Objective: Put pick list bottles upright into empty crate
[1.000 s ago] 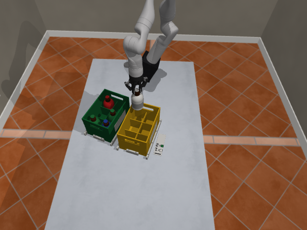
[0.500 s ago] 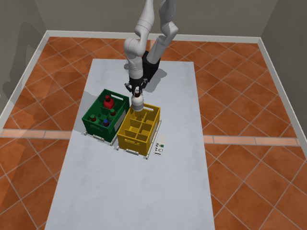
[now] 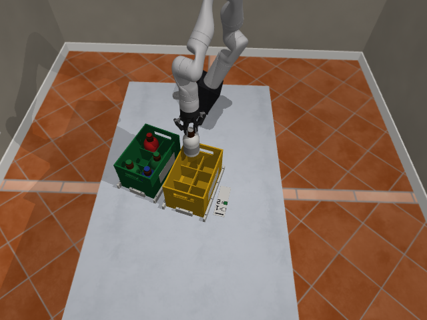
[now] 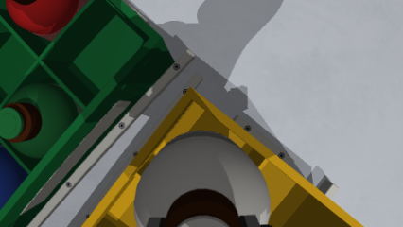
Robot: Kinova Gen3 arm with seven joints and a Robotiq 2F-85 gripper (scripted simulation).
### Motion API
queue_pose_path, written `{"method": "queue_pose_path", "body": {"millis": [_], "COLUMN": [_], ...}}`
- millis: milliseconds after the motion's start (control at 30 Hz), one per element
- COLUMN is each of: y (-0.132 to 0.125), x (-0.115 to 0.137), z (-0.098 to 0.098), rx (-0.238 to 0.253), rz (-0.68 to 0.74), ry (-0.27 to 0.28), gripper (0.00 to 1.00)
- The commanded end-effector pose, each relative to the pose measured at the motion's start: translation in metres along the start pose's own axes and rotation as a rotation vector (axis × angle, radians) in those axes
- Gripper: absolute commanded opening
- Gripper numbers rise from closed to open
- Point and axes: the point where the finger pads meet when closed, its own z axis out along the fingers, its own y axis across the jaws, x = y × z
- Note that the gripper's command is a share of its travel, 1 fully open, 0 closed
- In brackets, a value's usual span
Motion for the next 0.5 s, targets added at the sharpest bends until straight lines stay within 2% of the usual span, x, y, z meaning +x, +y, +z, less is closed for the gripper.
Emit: {"method": "queue_pose_path", "body": {"millis": [0, 467], "y": [0.0, -0.001], "x": [0.0, 0.0], "z": [0.0, 0.013], "rx": [0.002, 0.002], "rz": [0.0, 0.0], "ry": [-0.001, -0.001], "gripper": [0.1, 0.1]}}
